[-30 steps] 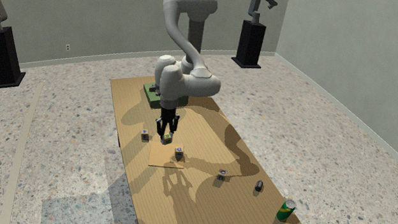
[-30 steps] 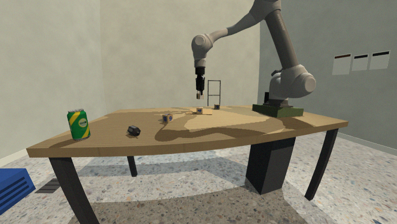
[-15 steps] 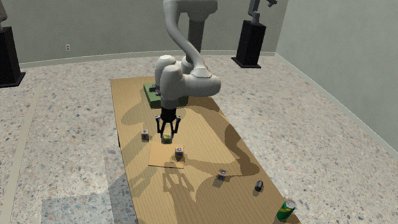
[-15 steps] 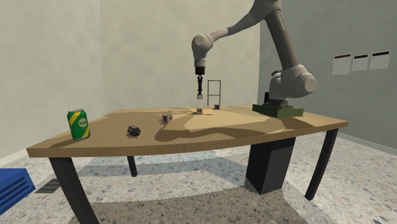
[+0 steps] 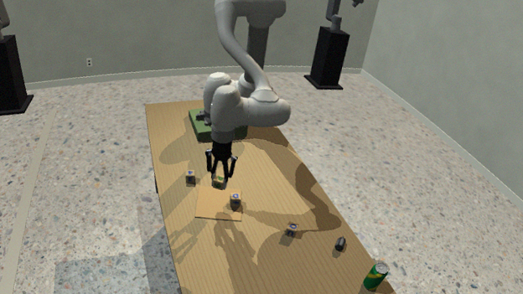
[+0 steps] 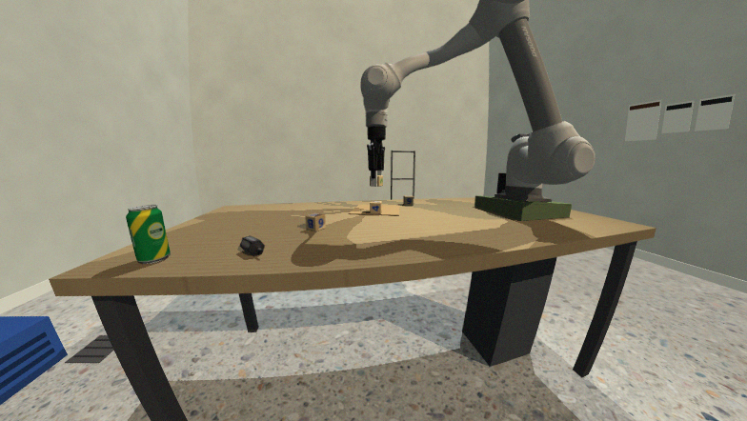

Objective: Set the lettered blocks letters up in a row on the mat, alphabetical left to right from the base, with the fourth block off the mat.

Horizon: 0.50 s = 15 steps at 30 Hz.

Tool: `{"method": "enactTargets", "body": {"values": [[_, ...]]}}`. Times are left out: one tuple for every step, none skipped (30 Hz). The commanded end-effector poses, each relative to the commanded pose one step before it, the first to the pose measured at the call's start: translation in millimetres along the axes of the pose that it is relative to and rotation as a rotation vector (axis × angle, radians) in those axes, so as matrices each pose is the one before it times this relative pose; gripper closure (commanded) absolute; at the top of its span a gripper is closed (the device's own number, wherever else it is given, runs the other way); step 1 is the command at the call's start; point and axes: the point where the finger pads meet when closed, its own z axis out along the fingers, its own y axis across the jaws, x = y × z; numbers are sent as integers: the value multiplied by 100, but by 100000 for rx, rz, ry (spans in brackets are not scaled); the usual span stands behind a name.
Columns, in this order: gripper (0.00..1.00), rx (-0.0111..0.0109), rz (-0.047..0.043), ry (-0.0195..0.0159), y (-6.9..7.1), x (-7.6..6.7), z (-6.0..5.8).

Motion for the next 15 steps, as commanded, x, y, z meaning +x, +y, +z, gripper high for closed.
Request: {"method": "enactTargets", "body": {"values": [[67, -646, 13862, 430, -64, 7, -84], [67, 0, 2889, 0, -7, -7, -1], [67, 0, 0, 0, 0, 0, 0], [67, 0, 0, 0, 0, 0, 0], [67, 1, 8393, 0, -19, -22, -2], [67, 0, 2086, 0, -4, -6, 0], [67, 0, 2336, 0, -5, -7, 0], [67, 0, 2744, 0, -5, -8, -1], [67, 0, 2906, 0, -5, -9, -1], [67, 0, 2995, 0, -5, -9, -1], [67, 0, 2854, 0, -5, -9, -1], [67, 0, 2837, 0, -4, -9, -1], [67, 0, 2904, 0, -4, -9, -1], [67, 0, 2904, 0, -4, -9, -1], [67, 0, 2911, 0, -4, -9, -1]]}}
